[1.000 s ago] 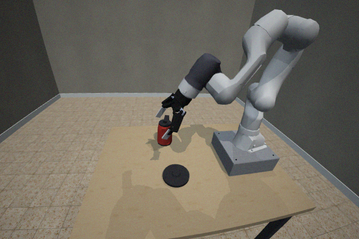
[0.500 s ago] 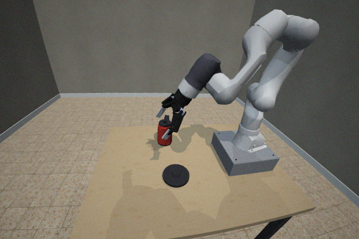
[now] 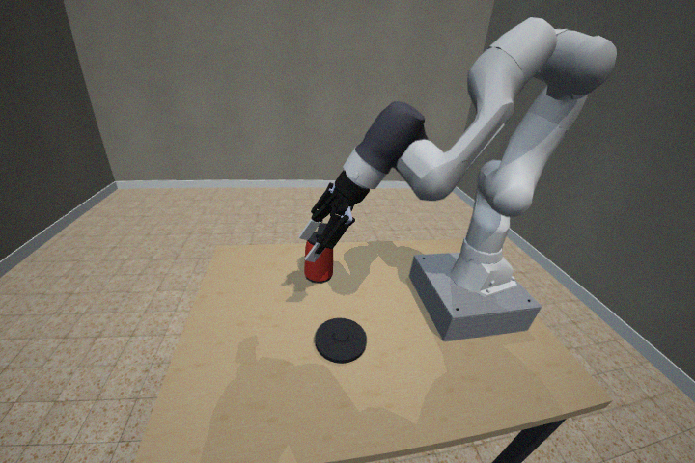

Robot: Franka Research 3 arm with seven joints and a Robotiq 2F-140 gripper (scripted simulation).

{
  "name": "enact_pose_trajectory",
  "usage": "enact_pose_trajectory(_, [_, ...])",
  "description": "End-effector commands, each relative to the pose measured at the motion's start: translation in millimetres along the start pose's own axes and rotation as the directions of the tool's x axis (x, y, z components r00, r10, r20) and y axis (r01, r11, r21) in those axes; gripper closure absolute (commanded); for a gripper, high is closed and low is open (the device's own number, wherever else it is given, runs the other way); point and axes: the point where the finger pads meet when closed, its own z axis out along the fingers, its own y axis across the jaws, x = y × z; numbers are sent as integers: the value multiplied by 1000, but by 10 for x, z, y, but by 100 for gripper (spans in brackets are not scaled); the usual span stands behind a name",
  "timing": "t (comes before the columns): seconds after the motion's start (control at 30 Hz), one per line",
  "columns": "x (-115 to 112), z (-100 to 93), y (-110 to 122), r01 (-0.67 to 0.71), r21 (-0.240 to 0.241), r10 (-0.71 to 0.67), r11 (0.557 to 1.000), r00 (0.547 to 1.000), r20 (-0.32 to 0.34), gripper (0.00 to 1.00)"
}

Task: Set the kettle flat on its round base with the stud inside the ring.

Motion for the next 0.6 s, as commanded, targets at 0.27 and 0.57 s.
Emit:
enact_pose_trajectory(0.27, [21, 47, -257, 114, -7, -115, 993, 992, -49, 53])
enact_pose_trajectory(0.57, [89, 113, -724, 277, -49, -281, 960, 952, -118, 53])
